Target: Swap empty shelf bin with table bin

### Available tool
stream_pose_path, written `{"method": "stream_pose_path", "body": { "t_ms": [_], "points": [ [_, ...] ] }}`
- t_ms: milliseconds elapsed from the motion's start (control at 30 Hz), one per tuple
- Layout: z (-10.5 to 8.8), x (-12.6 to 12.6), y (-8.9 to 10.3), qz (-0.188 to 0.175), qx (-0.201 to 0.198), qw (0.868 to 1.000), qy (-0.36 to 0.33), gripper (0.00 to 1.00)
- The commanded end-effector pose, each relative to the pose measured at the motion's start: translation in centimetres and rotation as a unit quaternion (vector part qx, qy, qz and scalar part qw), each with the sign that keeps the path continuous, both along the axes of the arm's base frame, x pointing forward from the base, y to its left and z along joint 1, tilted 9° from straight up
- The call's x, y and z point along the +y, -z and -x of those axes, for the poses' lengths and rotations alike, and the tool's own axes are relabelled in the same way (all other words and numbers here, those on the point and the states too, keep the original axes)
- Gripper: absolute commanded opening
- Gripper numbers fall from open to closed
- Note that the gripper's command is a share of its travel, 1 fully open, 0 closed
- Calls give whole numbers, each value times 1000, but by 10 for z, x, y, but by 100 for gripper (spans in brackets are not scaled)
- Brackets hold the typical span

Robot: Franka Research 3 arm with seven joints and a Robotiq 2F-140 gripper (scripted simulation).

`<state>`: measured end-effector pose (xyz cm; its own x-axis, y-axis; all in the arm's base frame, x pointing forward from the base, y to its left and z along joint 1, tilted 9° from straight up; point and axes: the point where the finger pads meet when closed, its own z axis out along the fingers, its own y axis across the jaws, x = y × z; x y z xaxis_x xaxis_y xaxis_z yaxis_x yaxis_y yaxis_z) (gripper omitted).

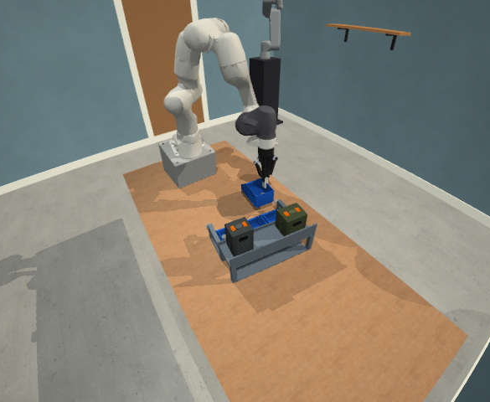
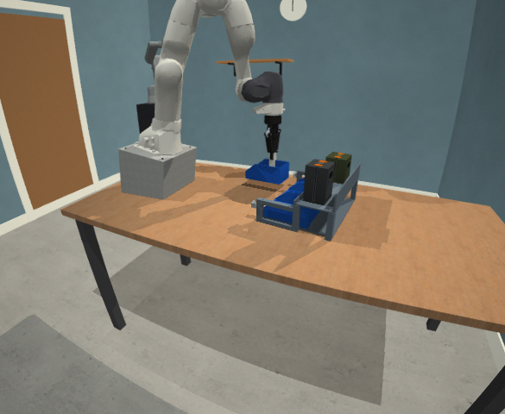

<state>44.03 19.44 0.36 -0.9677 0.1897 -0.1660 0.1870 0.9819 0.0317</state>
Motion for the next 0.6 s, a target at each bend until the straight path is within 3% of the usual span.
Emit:
{"method": "stream_pose_path", "body": {
  "t_ms": [0,333,567],
  "points": [
    [5,-1,-9,4,5,1000,-1,0],
    [9,-1,-34,4,5,1000,-1,0],
    [10,-1,-40,4,5,1000,-1,0]
  ]
}}
